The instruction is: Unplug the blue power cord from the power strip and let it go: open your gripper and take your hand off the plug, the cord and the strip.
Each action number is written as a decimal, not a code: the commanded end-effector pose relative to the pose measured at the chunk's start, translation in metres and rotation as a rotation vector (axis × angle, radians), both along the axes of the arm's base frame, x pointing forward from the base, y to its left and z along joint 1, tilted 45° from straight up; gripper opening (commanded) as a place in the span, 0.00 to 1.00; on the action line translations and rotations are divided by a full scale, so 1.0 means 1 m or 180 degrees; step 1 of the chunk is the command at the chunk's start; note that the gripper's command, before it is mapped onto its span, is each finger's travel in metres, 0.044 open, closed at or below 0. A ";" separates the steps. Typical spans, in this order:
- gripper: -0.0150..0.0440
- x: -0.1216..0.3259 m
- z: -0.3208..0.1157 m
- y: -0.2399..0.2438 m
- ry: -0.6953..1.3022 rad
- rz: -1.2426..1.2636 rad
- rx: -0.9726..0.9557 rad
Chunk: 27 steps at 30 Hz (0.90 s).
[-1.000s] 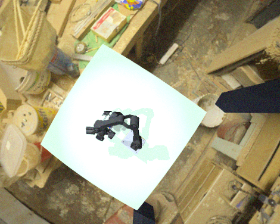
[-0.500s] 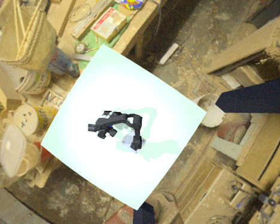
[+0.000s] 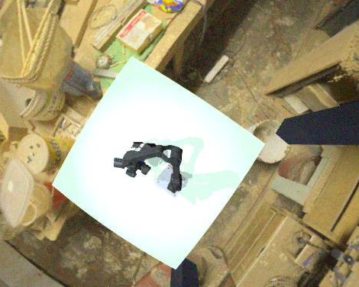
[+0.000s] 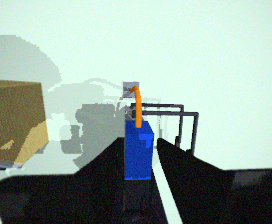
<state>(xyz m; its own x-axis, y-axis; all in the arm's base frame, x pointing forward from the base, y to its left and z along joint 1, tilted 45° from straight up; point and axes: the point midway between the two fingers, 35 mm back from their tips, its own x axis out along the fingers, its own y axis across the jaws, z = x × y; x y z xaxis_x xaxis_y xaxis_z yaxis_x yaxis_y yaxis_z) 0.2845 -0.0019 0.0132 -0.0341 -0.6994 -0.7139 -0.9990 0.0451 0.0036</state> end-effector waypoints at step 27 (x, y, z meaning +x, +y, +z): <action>0.25 0.002 -0.012 0.012 0.0006 0.0005 0.0006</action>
